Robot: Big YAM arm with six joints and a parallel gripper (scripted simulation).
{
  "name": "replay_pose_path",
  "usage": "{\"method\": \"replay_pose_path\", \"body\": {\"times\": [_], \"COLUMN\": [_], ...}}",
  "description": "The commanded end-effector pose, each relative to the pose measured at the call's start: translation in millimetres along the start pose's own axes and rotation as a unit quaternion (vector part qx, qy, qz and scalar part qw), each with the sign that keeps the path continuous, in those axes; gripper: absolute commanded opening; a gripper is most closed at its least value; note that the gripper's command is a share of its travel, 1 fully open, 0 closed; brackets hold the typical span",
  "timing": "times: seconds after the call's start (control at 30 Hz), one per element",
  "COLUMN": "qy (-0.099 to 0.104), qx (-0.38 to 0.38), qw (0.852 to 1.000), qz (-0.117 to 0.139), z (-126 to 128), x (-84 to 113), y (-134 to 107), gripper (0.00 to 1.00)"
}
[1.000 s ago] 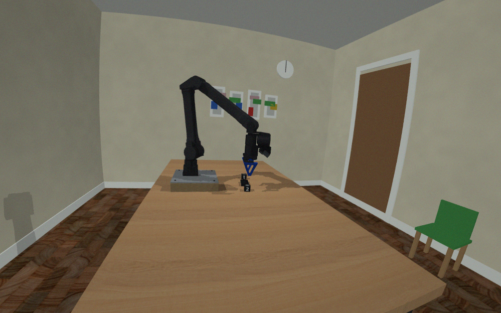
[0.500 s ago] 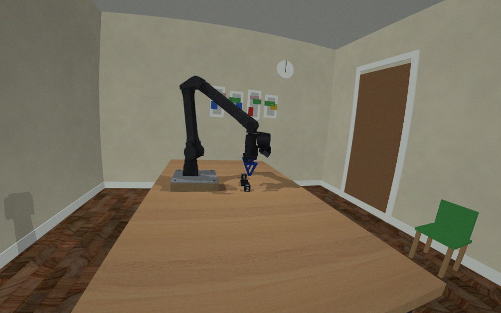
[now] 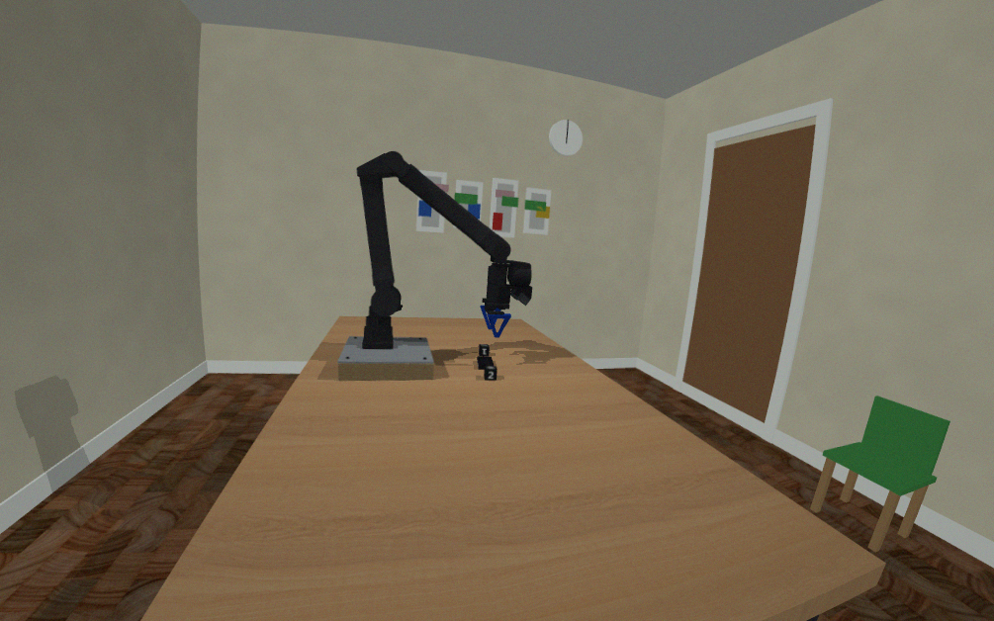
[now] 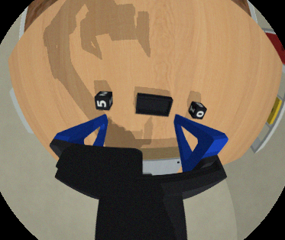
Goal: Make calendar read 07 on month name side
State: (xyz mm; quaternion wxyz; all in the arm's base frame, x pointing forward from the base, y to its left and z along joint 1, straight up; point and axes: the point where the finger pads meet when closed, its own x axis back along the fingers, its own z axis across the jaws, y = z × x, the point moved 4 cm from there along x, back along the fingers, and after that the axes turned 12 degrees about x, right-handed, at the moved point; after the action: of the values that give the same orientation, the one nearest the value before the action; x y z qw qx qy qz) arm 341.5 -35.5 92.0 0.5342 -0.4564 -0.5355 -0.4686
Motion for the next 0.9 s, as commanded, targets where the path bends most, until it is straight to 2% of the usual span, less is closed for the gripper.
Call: {"method": "replay_pose_path", "body": {"times": [0.0,0.1,0.2,0.23,0.27,0.3,0.43,0.87], "qy": [-0.009,-0.007,-0.007,-0.008,-0.008,-0.007,-0.006,-0.006], "qx": [-0.051,-0.052,-0.052,-0.063,-0.063,-0.063,-0.052,-0.055], "qw": [0.999,0.998,0.998,0.998,0.998,0.998,0.998,0.998], "qz": [-0.008,-0.03,-0.028,-0.016,-0.017,-0.017,-0.017,-0.017], "z": [53.5,80.7,84.4,78.0,78.2,78.2,86.4,81.0], "x": [4.2,13.9,12.4,10.8,10.7,10.7,10.6,10.7], "y": [10.1,25.3,23.0,17.8,18.2,18.3,18.6,18.6], "gripper": [1.0,1.0,1.0,1.0,1.0,0.47,0.47,0.47]}}
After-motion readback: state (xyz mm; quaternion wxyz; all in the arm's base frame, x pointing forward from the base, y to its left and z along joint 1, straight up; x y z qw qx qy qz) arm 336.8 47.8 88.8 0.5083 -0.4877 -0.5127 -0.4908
